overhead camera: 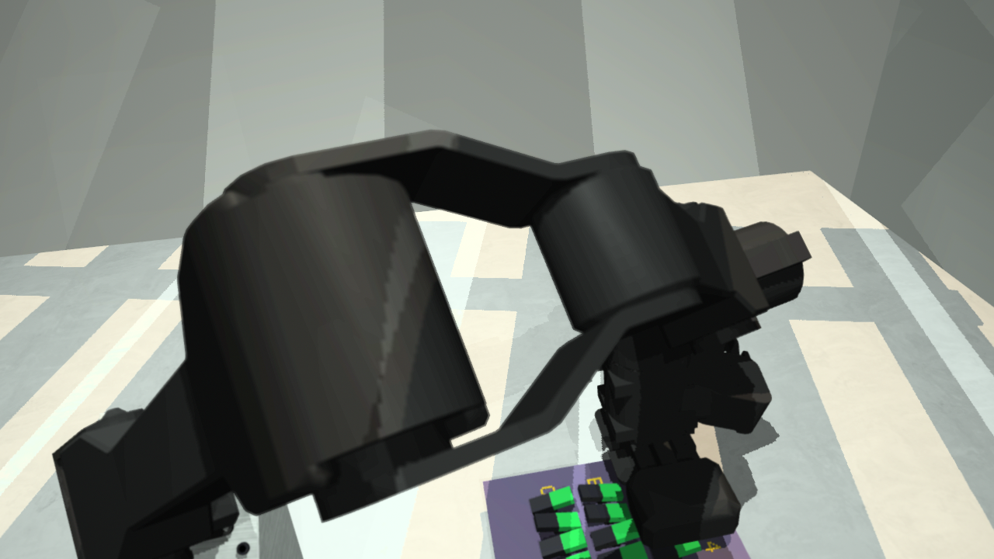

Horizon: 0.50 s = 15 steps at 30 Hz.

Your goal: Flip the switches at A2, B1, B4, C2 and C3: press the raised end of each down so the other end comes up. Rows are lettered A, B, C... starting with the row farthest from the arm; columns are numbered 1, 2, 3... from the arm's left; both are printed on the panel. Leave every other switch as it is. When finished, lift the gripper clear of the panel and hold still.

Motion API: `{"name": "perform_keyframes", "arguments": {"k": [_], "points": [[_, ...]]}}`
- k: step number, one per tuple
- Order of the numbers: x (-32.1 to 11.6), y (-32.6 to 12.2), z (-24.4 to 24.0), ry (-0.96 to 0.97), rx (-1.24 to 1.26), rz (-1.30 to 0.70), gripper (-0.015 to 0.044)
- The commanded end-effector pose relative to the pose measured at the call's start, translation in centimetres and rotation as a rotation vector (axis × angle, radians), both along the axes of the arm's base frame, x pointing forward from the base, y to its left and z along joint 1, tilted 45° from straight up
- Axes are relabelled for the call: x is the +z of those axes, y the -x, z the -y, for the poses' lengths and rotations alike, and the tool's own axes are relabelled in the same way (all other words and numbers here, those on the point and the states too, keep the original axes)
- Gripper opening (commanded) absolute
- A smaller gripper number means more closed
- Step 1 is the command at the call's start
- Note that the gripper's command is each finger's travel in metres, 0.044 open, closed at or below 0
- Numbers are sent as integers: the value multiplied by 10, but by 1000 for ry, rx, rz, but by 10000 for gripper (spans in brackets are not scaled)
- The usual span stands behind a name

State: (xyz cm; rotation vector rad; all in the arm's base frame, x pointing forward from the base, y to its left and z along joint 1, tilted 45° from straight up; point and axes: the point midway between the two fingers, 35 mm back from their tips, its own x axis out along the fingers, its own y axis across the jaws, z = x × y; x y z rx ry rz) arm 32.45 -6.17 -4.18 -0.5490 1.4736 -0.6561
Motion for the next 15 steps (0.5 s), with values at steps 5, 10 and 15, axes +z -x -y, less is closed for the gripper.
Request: {"name": "perform_keyframes", "arguments": {"k": [5,10,15], "points": [[0,0,1,6,3,-1,0],[-1,0,2,6,3,-1,0],[-1,0,2,6,3,-1,0]]}}
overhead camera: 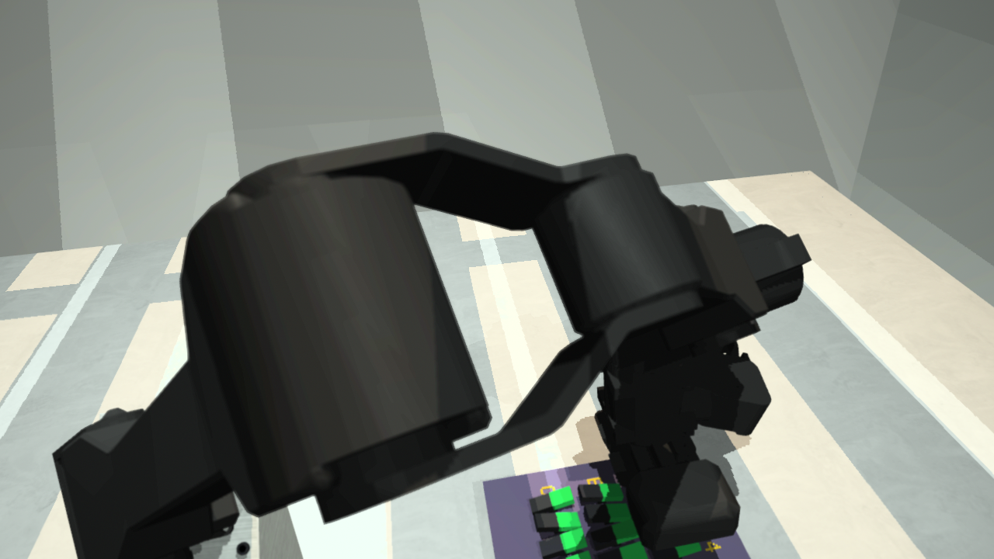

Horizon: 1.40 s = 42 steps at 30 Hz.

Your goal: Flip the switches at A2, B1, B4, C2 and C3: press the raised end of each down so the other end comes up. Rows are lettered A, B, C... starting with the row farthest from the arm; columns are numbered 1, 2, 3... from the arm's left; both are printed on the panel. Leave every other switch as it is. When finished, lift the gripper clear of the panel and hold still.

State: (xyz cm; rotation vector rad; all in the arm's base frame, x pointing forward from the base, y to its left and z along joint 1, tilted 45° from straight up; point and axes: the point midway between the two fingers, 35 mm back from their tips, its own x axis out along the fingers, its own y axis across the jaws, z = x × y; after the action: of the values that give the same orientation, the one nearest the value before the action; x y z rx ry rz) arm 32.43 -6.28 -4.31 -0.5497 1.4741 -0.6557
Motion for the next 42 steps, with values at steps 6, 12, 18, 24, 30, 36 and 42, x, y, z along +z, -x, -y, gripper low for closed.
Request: {"name": "perform_keyframes", "arguments": {"k": [6,12,18,24,30,36,42], "points": [[-1,0,2,6,3,0,0],[-1,0,2,6,3,0,0],[-2,0,3,6,3,0,0],[5,-2,-5,-2,-2,-1,0],[44,-4,-42,2,-15,-18,0],[38,10,-50,0,-15,-19,0],[29,35,-60,1,-15,-20,0]]}}
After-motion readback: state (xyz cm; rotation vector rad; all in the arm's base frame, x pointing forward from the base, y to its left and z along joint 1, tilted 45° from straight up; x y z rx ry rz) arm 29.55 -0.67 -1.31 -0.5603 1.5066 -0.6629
